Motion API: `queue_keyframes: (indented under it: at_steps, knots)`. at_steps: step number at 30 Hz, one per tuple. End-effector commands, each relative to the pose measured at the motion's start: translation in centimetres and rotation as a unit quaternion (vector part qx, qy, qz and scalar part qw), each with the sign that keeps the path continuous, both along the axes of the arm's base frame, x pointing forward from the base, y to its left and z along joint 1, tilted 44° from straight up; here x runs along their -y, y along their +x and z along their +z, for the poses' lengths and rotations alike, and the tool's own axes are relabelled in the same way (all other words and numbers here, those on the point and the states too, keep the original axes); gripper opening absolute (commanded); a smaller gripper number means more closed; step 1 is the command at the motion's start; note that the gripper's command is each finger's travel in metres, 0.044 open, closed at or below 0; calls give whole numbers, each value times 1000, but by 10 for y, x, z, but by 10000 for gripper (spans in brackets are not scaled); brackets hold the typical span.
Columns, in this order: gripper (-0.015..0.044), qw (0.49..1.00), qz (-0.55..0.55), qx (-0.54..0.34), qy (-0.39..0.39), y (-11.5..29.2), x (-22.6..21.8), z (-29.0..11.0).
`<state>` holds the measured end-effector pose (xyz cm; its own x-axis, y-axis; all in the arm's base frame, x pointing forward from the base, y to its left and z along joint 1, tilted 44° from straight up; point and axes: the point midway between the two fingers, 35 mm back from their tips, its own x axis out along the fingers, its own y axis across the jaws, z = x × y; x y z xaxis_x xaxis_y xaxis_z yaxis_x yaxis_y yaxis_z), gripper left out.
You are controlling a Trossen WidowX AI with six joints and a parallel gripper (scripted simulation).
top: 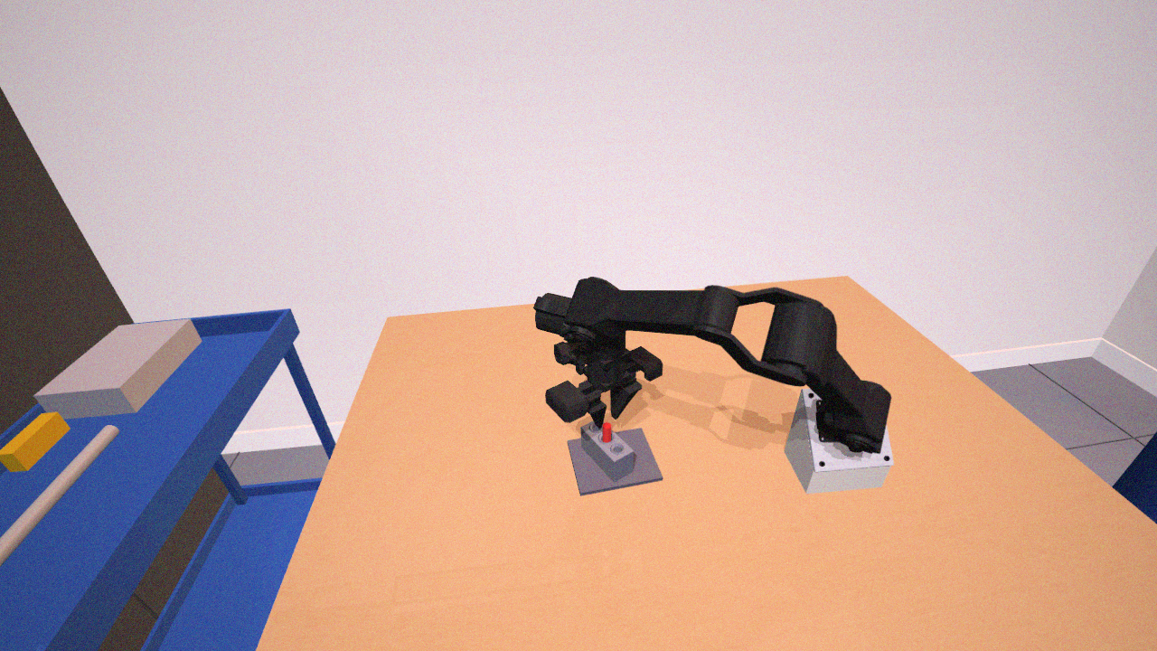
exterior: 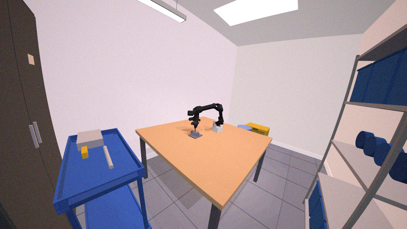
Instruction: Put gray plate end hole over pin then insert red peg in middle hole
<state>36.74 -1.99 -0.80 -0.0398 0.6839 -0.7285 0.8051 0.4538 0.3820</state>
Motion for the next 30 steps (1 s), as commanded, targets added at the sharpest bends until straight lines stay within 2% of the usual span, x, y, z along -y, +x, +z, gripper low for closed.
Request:
queue_keyframes:
  at_steps: [1, 30]
  knots:
    - [150, 1000, 0, 0, 0, 0, 0, 0]
    - [150, 1000, -4, -4, 3, -4, 13, 11]
